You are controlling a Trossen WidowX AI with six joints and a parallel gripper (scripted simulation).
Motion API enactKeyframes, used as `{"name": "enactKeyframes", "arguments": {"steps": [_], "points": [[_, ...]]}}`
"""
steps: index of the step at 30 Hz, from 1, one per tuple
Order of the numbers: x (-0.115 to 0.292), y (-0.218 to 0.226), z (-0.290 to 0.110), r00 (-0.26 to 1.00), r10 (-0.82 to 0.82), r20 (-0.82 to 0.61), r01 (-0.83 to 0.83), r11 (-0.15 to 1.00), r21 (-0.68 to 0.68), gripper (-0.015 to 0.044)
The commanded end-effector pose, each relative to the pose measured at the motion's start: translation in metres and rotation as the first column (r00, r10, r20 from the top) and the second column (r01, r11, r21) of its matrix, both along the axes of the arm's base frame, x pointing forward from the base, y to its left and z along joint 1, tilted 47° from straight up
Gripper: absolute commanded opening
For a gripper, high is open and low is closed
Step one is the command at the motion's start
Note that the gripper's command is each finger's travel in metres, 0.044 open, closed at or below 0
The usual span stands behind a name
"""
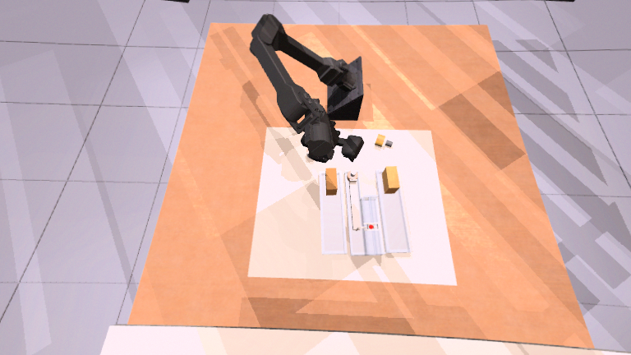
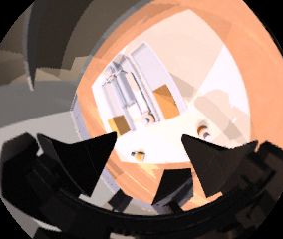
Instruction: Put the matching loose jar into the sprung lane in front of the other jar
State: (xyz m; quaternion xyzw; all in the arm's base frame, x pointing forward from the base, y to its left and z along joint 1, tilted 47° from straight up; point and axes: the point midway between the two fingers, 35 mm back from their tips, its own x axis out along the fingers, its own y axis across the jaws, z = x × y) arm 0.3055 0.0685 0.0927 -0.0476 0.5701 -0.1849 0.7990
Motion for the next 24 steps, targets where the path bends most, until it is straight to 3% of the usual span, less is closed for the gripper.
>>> {"name": "enactKeyframes", "arguments": {"steps": [1, 5, 24], "points": [[-0.032, -0.070, 0.013, 0.980, 0.108, -0.165, -0.153, 0.946, -0.286, 0.0440], [-0.059, -0.112, 0.025, 0.933, 0.139, -0.331, -0.281, 0.858, -0.431, 0.0440], [-0.051, -0.133, -0.003, 0.929, 0.139, -0.342, -0.289, 0.850, -0.440, 0.0440]]}}
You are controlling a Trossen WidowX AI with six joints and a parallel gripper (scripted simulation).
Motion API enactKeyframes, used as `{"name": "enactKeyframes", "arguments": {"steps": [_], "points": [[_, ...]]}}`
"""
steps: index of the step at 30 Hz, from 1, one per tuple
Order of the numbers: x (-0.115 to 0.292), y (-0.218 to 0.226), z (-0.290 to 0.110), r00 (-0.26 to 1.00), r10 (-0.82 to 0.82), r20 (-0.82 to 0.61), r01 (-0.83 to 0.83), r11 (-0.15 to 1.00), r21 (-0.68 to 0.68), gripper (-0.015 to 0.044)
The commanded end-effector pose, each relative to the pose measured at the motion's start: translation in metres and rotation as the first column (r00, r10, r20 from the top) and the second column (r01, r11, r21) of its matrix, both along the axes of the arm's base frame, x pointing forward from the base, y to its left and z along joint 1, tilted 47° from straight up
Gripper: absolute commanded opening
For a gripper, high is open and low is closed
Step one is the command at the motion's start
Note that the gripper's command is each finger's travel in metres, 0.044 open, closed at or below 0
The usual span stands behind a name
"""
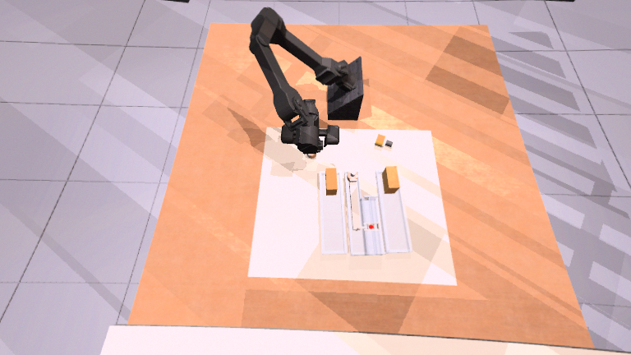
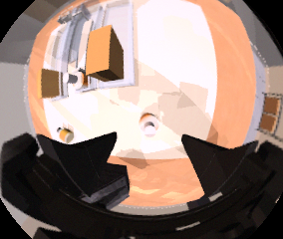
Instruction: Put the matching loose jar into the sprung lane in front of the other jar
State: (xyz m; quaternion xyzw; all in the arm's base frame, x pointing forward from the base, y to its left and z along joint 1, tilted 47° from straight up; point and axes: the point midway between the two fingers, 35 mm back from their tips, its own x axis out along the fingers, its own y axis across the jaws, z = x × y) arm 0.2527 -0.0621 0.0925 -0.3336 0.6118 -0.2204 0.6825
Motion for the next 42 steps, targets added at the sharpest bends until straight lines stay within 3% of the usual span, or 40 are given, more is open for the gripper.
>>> {"name": "enactKeyframes", "arguments": {"steps": [1, 28, 39, 42], "points": [[0.002, -0.003, -0.003, 1.000, 0.004, 0.000, -0.004, 1.000, -0.005, 0.0440], [0.008, -0.035, -0.033, 1.000, 0.004, 0.001, -0.004, 1.000, -0.008, 0.0440], [0.008, -0.035, -0.033, 1.000, 0.004, 0.001, -0.004, 1.000, -0.008, 0.0151], [0.008, -0.035, -0.033, 1.000, 0.004, 0.001, -0.004, 1.000, -0.008, 0.0131]]}}
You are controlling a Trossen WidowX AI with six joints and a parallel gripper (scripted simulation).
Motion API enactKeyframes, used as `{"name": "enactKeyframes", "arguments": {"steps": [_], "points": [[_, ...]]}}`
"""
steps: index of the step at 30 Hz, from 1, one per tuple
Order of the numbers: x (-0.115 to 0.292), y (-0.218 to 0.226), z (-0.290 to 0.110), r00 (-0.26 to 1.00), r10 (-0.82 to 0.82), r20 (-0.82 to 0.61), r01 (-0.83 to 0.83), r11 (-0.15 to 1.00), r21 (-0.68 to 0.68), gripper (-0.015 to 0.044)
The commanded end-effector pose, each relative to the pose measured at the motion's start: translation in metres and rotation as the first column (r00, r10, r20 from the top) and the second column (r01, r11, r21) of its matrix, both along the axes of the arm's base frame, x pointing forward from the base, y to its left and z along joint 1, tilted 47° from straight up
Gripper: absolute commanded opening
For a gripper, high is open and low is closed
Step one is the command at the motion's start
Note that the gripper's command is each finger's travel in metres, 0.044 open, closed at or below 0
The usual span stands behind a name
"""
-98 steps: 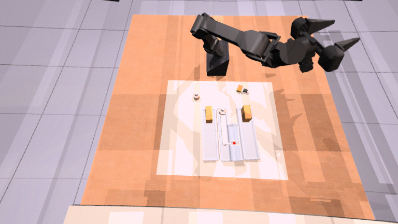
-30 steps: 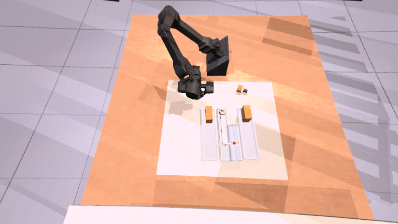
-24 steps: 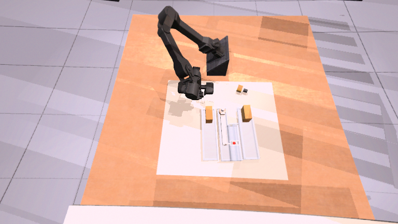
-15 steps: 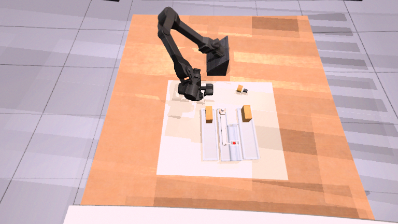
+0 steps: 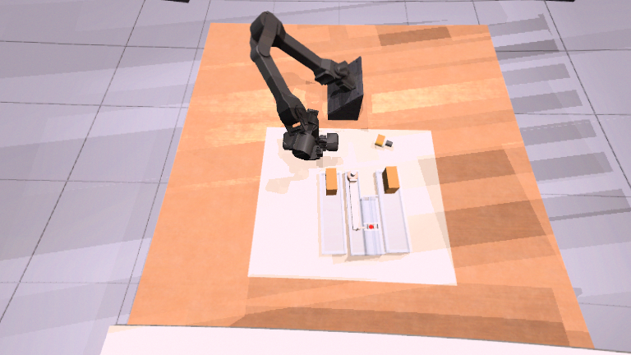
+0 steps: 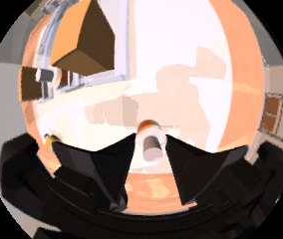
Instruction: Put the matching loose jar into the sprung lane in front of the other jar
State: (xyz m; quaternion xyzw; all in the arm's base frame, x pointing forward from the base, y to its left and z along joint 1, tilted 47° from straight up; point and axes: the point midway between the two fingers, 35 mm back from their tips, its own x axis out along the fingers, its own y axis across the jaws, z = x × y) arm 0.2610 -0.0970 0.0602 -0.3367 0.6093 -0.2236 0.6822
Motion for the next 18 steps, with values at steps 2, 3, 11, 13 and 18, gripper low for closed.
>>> {"name": "enactKeyframes", "arguments": {"steps": [2, 3, 11, 13, 18], "points": [[0.000, 0.000, -0.001, 1.000, 0.003, -0.003, -0.003, 1.000, 0.002, 0.0118], [0.000, 0.000, -0.001, 1.000, 0.003, -0.003, -0.003, 1.000, 0.002, 0.0111], [-0.001, 0.022, 0.018, 1.000, 0.003, -0.004, -0.003, 1.000, 0.013, 0.0000], [-0.002, 0.030, 0.026, 1.000, 0.003, -0.005, -0.003, 1.000, 0.015, 0.0000], [-0.008, 0.048, 0.046, 1.000, 0.003, -0.006, -0.003, 1.000, 0.016, 0.0000]]}}
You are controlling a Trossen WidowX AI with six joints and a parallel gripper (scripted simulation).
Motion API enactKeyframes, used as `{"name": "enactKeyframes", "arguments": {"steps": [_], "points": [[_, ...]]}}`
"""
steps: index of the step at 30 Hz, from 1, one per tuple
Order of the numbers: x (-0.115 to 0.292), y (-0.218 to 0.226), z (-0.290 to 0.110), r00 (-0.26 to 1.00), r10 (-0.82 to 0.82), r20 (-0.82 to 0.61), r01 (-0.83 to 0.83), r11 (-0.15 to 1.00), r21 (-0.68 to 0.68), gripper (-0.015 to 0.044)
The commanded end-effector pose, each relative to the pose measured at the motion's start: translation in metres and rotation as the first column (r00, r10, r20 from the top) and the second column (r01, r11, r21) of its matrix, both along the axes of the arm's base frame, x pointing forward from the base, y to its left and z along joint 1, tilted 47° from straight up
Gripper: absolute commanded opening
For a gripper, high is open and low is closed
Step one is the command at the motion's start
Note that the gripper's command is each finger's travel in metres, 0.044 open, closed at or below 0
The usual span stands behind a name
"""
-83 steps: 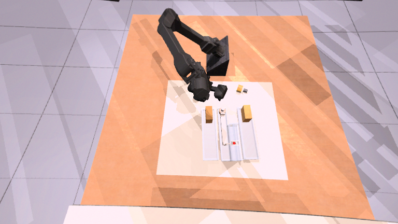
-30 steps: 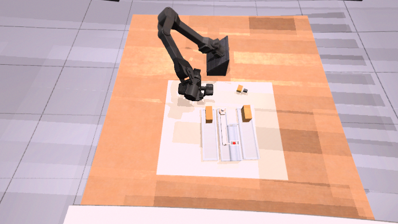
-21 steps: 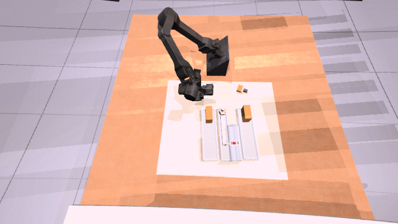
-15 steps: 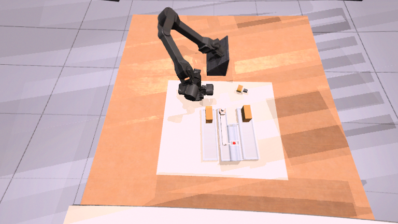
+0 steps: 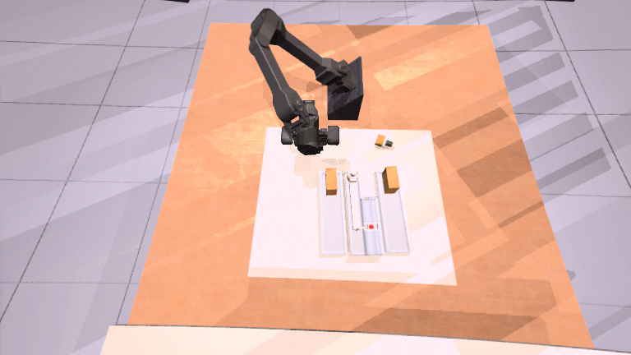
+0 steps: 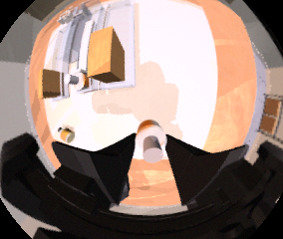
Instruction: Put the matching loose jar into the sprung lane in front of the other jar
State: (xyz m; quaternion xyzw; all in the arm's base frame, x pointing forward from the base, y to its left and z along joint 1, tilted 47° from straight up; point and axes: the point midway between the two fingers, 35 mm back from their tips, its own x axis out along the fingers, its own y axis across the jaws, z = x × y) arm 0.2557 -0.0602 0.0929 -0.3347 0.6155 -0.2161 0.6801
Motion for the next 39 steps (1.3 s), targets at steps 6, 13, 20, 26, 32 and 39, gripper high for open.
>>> {"name": "enactKeyframes", "arguments": {"steps": [6, 13, 20, 26, 32, 39], "points": [[-0.013, 0.030, 0.039, 1.000, 0.000, 0.009, 0.000, 1.000, -0.005, 0.0000], [-0.011, 0.036, 0.037, 1.000, 0.002, 0.008, -0.002, 1.000, -0.006, 0.0000], [0.005, 0.053, 0.011, 1.000, 0.011, 0.000, -0.011, 1.000, -0.004, 0.0000], [0.016, 0.067, -0.013, 1.000, 0.019, -0.007, -0.019, 1.000, -0.003, 0.0000], [0.023, 0.082, -0.039, 1.000, 0.026, -0.014, -0.026, 1.000, -0.004, 0.0000], [0.028, 0.097, -0.071, 0.999, 0.034, -0.021, -0.034, 0.999, -0.005, 0.0000]]}}
